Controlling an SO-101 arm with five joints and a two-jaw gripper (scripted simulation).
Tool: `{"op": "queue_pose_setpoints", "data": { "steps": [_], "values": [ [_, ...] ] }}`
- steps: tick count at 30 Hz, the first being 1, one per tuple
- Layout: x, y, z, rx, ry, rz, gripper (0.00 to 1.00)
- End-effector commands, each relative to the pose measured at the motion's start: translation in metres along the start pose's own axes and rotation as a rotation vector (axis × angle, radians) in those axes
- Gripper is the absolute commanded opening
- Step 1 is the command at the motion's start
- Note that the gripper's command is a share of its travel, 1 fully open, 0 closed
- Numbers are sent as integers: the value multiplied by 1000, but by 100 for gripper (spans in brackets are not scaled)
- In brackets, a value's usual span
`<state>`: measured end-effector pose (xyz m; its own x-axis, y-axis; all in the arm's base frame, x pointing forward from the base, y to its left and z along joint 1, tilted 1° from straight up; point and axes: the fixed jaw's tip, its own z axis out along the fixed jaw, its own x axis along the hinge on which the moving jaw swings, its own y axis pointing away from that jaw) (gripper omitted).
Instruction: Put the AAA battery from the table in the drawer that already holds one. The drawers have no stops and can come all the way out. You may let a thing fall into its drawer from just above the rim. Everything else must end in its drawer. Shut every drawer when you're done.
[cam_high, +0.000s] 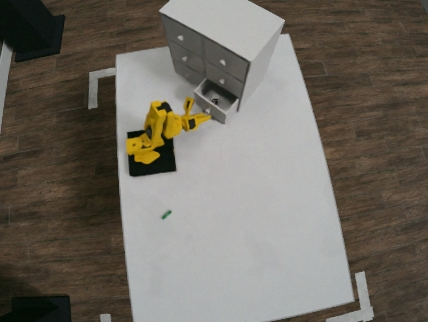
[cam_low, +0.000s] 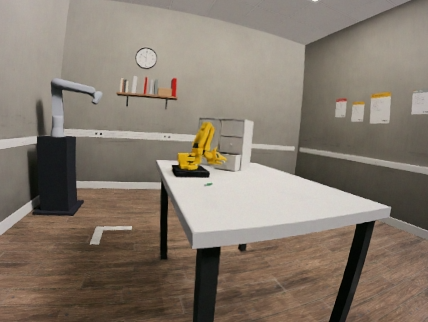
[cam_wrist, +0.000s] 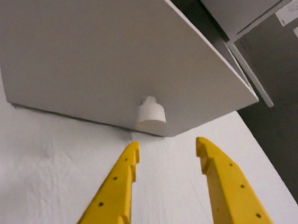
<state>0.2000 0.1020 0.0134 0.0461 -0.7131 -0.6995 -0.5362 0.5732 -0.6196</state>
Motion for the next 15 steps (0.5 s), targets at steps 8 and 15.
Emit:
{"op": "queue_pose_setpoints", "data": {
  "steps": [8,15],
  "values": [
    [3,-10,-8,59,-2,-1,21],
    [0,-19,-9,106,-26,1,21]
  ]
}}
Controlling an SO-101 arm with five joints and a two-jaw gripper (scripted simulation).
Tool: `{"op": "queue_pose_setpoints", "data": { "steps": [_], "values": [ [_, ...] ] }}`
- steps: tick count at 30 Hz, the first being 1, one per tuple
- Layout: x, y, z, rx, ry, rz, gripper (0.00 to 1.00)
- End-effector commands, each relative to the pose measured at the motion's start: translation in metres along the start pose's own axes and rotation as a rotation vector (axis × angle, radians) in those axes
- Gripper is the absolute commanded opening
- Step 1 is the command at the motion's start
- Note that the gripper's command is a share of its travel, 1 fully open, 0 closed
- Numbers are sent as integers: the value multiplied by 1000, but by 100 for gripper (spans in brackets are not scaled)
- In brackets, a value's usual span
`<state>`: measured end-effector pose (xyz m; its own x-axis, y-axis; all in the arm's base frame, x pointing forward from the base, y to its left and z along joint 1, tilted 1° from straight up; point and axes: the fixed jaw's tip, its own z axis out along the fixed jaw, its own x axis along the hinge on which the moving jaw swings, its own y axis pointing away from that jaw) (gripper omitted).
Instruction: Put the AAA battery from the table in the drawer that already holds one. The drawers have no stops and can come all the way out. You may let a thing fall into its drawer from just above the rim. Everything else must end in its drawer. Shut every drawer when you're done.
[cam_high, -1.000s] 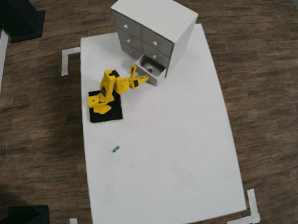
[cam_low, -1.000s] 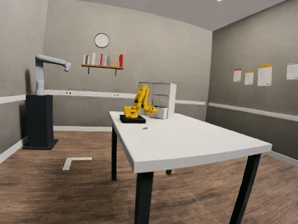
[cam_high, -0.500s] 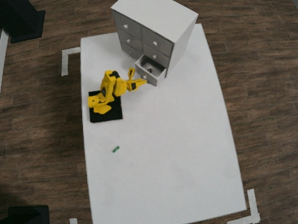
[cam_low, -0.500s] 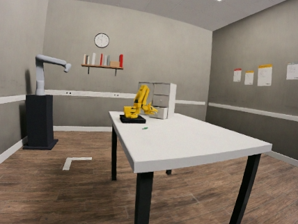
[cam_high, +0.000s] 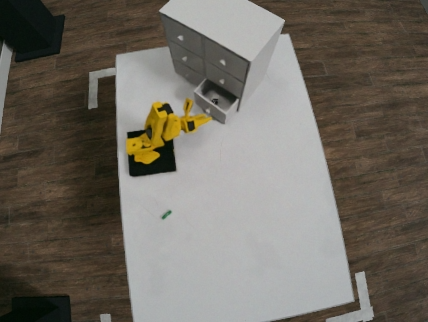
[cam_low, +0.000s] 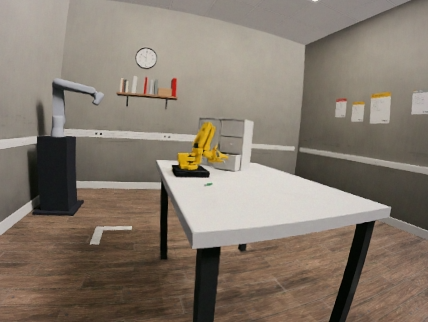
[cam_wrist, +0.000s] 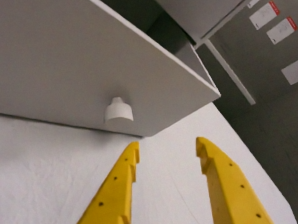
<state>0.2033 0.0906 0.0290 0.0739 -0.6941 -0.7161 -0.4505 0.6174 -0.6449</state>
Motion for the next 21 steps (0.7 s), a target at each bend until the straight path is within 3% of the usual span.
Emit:
{"op": "queue_pose_setpoints", "data": {
  "steps": [1,8,21],
  "values": [
    [3,-1,-1,6,10,-7,21],
    [3,-1,-1,6,10,-7,21],
    [5,1,13,-56,89,86,21]
  ]
}}
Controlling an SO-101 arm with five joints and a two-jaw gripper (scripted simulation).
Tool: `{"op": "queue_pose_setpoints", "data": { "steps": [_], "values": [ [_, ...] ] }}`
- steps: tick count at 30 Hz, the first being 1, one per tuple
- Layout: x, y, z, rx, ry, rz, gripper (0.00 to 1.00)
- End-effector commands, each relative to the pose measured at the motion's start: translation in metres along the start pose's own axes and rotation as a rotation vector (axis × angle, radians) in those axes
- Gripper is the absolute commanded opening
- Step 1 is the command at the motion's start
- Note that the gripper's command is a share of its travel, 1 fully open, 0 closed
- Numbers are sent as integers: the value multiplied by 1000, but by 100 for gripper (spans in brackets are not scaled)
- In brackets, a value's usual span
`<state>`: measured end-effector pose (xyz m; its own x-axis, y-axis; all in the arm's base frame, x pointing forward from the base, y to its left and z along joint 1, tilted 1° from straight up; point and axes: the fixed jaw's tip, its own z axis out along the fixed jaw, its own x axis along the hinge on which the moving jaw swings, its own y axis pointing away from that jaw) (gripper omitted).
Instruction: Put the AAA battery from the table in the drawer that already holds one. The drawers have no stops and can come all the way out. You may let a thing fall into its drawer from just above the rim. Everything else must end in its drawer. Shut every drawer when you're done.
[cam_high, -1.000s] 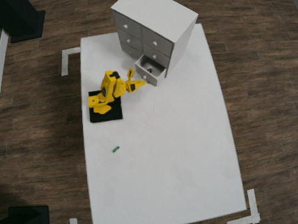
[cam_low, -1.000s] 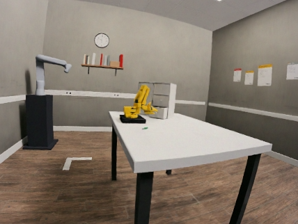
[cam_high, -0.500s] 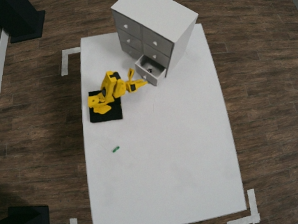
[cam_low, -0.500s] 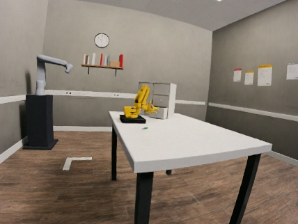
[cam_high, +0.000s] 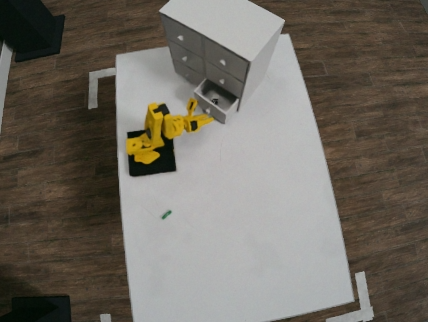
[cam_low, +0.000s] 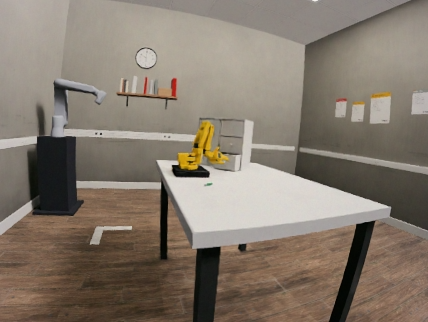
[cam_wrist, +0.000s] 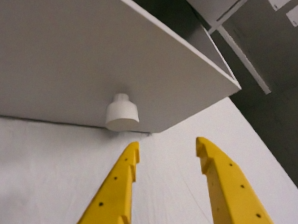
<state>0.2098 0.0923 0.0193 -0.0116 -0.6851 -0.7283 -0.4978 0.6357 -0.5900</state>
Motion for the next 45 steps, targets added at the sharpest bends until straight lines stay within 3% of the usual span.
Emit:
{"op": "queue_pose_setpoints", "data": {
  "steps": [1,25,45],
  "values": [
    [-2,-4,5,-9,26,40,21],
    [-8,-10,14,-91,158,183,21],
    [-19,-19,4,-150,286,310,21]
  ]
}}
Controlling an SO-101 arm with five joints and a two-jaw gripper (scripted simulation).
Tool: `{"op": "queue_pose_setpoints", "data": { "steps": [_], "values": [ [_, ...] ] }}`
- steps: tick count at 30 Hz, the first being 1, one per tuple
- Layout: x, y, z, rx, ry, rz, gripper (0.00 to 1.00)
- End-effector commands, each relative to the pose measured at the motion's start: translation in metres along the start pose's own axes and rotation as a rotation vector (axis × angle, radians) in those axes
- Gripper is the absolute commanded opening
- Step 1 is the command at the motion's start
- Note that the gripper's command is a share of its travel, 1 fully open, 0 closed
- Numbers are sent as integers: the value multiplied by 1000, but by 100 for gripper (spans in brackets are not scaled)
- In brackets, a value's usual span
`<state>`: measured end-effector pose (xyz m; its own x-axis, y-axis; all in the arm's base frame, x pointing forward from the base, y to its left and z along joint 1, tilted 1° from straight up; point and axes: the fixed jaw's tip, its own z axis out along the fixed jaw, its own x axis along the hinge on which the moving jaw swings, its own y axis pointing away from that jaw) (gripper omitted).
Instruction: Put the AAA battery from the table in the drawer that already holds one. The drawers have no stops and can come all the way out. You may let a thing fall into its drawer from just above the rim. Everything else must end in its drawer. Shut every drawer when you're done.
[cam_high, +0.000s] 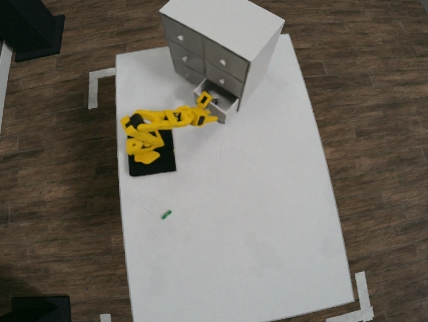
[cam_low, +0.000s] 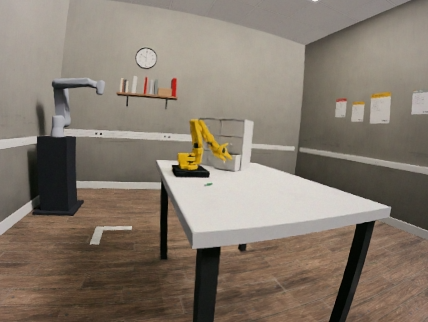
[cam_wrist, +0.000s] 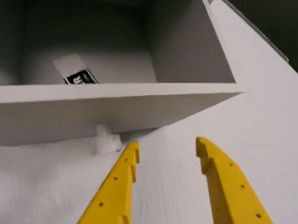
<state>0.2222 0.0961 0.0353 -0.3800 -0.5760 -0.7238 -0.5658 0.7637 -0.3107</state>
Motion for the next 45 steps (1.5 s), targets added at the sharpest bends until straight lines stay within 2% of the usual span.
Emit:
{"op": "queue_pose_setpoints", "data": {
  "steps": [1,10,25,27,42,45],
  "values": [
    [-6,-4,-5,-3,22,41,21],
    [-8,-5,-16,-21,73,91,21],
    [-9,-6,-46,-51,186,199,21],
    [-9,-6,-46,-51,186,199,21],
    [-2,-3,-85,-69,302,306,21],
    [-1,-3,-88,-70,310,313,21]
  ]
}}
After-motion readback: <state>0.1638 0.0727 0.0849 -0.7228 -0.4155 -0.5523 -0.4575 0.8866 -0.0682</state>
